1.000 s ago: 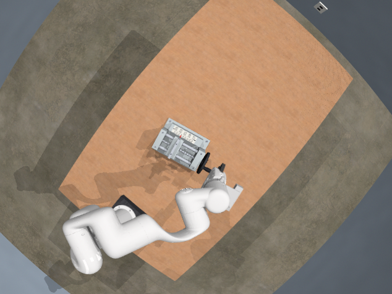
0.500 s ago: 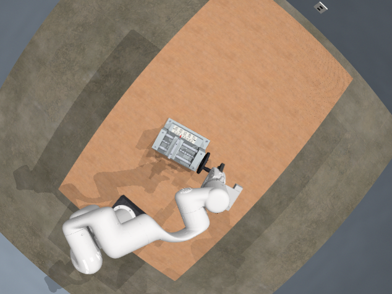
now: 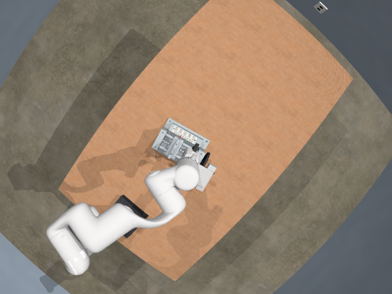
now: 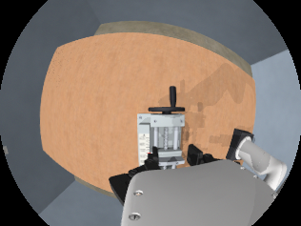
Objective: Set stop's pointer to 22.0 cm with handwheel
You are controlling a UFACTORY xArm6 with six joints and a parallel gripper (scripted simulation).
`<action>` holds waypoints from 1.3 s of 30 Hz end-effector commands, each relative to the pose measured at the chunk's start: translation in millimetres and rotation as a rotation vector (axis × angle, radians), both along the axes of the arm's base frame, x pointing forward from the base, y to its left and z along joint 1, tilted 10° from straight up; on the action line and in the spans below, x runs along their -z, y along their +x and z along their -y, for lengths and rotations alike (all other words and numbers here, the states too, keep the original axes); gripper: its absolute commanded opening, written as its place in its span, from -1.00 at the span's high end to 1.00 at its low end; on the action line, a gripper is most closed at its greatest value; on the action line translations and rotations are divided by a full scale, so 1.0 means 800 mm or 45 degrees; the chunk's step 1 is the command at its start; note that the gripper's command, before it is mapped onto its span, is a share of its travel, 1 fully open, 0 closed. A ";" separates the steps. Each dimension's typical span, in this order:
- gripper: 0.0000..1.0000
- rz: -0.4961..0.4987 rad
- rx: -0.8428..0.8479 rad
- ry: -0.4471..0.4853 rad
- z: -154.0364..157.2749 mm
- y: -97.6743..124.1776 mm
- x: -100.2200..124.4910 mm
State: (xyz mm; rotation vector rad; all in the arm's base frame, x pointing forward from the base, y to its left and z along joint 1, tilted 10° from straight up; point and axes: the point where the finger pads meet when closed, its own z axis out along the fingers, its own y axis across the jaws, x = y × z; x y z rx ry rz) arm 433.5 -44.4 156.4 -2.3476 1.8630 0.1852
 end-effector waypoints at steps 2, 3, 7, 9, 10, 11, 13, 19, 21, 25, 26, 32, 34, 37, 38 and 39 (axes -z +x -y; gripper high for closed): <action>-0.13 0.008 0.006 -0.009 -0.051 0.000 -0.013; -0.13 0.008 0.006 -0.009 -0.067 -0.001 -0.016; -0.13 0.008 0.006 -0.009 -0.116 -0.004 -0.024; -0.13 0.008 0.006 -0.009 -0.128 -0.005 -0.027; -0.13 0.008 0.006 -0.009 -0.132 -0.006 -0.027; -0.13 0.008 0.006 -0.009 -0.134 -0.006 -0.028; -0.13 0.008 0.006 -0.009 -0.135 -0.006 -0.028; -0.13 0.008 0.006 -0.009 -0.138 -0.006 -0.009; -0.13 0.008 0.006 -0.009 -0.142 -0.006 0.010; -0.13 0.008 0.006 -0.009 -0.144 -0.006 0.020; -0.13 0.008 0.006 -0.009 -0.144 -0.006 0.020; -0.13 0.008 0.006 -0.009 -0.144 -0.006 0.020; -0.13 0.008 0.006 -0.009 -0.144 -0.006 0.020; -0.13 0.008 0.006 -0.009 -0.144 -0.006 0.020; -0.13 0.008 0.006 -0.009 -0.144 -0.006 0.020; -0.13 0.008 0.006 -0.009 -0.144 -0.006 0.020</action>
